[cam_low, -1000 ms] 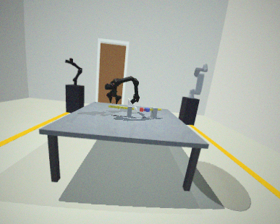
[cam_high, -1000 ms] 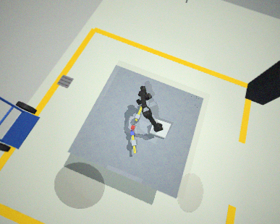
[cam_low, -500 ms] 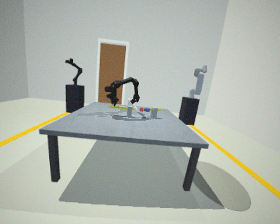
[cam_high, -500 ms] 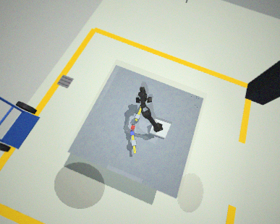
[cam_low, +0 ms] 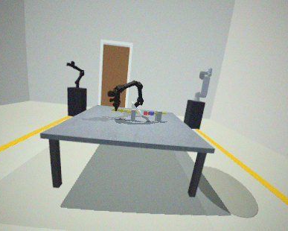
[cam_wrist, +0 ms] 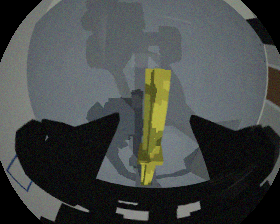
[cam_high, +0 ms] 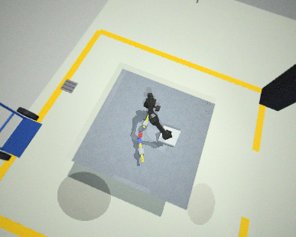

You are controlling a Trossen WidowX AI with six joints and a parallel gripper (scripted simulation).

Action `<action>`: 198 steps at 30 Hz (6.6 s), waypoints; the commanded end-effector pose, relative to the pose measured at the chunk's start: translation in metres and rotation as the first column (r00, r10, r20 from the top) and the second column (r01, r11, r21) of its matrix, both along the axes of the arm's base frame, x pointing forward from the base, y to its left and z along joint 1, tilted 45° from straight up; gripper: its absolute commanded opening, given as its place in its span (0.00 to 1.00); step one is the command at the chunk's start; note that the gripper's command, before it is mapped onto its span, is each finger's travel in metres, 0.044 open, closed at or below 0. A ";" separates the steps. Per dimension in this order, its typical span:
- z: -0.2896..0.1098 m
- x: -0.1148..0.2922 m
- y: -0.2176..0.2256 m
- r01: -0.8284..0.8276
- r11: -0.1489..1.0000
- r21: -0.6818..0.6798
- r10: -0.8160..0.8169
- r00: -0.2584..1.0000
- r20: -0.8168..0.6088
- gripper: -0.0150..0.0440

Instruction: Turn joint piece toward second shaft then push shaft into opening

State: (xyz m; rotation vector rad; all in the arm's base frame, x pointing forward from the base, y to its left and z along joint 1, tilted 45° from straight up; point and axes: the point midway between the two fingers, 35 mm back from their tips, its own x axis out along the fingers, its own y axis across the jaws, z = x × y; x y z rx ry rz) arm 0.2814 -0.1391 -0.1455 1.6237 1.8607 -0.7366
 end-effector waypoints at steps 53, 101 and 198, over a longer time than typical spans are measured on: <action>-0.023 -0.002 0.023 0.022 1.000 0.000 -0.022 1.000 -0.018 0.37; -0.022 -0.002 0.023 0.021 1.000 -0.001 -0.021 1.000 -0.016 0.37; -0.022 -0.002 0.023 0.020 1.000 -0.001 -0.020 1.000 -0.016 0.37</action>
